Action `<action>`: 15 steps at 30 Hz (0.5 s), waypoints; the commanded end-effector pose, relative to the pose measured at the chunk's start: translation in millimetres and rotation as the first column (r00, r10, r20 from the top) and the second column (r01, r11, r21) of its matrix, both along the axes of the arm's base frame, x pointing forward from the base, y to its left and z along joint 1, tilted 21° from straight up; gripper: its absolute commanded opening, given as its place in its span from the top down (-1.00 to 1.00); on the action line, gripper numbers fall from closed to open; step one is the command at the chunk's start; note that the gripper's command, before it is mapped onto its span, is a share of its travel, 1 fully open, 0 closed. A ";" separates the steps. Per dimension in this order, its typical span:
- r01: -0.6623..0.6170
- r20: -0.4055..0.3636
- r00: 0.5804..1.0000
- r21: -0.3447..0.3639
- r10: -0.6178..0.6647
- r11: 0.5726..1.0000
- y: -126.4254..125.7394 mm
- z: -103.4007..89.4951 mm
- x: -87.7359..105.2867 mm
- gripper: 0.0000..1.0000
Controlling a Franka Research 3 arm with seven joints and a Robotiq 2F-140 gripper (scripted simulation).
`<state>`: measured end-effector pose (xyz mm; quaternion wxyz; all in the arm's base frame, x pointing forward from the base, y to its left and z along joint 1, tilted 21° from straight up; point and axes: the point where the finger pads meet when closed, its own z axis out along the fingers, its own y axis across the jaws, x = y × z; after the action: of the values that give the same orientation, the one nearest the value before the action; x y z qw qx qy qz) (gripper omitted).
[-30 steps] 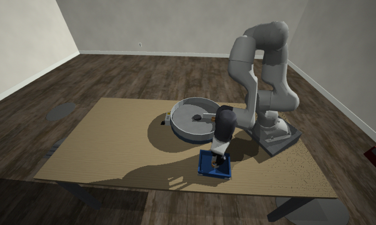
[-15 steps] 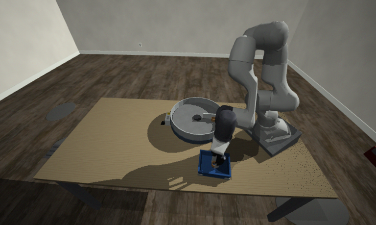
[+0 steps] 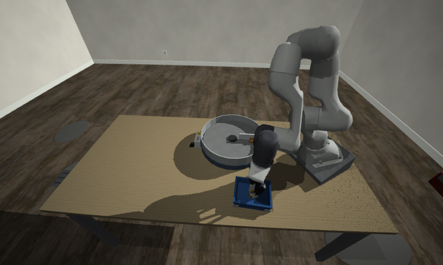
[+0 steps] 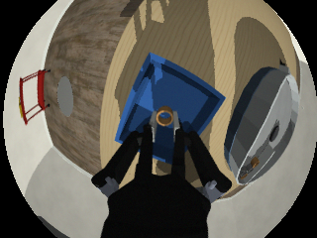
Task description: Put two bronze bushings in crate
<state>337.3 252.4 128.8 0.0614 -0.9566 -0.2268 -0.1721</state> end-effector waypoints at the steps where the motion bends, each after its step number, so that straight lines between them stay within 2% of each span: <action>1: 0.007 0.001 1.000 0.006 -0.007 1.000 0.8 0.0 1.9 1.00; 15: 0.007 0.001 1.000 0.006 -0.007 1.000 1.3 -2.0 2.9 1.00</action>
<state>338.7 253.3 125.9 0.0615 -0.9566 -0.2270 -0.1721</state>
